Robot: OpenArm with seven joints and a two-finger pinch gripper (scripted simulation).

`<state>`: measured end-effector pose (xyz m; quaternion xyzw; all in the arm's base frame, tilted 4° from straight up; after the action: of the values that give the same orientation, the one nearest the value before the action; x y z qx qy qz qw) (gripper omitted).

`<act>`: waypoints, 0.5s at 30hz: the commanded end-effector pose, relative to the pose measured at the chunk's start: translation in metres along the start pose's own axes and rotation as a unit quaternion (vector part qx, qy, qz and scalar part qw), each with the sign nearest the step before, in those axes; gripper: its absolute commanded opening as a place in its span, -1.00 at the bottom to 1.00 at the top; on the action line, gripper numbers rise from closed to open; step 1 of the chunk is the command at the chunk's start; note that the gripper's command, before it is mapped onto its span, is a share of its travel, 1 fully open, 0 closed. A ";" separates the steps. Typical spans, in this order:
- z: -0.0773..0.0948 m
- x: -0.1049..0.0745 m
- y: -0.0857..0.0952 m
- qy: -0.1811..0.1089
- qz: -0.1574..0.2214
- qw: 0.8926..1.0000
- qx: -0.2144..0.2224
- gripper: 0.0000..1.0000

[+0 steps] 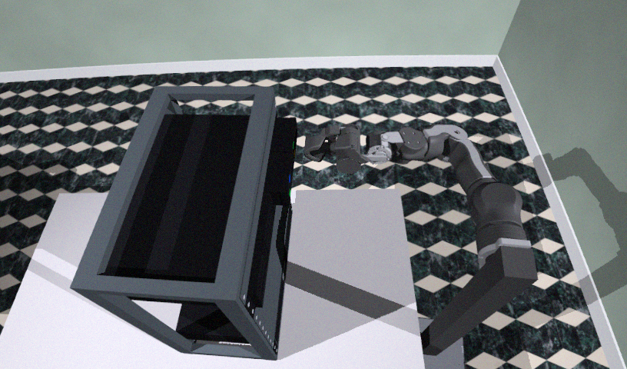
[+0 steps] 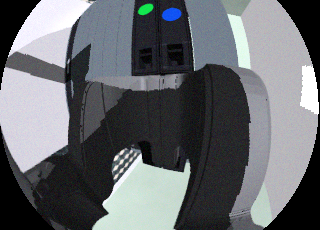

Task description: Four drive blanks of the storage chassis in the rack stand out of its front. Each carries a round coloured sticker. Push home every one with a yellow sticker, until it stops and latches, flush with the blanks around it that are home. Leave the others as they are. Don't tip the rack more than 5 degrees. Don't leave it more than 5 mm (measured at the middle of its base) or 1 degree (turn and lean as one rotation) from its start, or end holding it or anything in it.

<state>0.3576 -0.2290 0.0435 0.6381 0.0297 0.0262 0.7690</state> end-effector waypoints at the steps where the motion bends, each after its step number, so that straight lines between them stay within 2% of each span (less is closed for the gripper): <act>1: 0.000 0.000 0.003 0.000 0.007 1.000 0.001 -1.00; 8: 0.000 -0.001 0.002 0.001 0.007 1.000 0.000 -1.00; 15: 0.003 -0.010 -0.007 0.001 0.007 1.000 0.000 -1.00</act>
<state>0.3484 -0.2366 0.0335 0.6369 0.0298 0.0215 0.7701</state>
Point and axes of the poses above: the point where the finger pads meet when closed, its own x axis out along the fingers, its own y axis across the jaws, z = x × y, the point moved 7 cm from there along -x, back along the fingers, and after that the axes turned 7 degrees about -x, right-handed, at the moved point
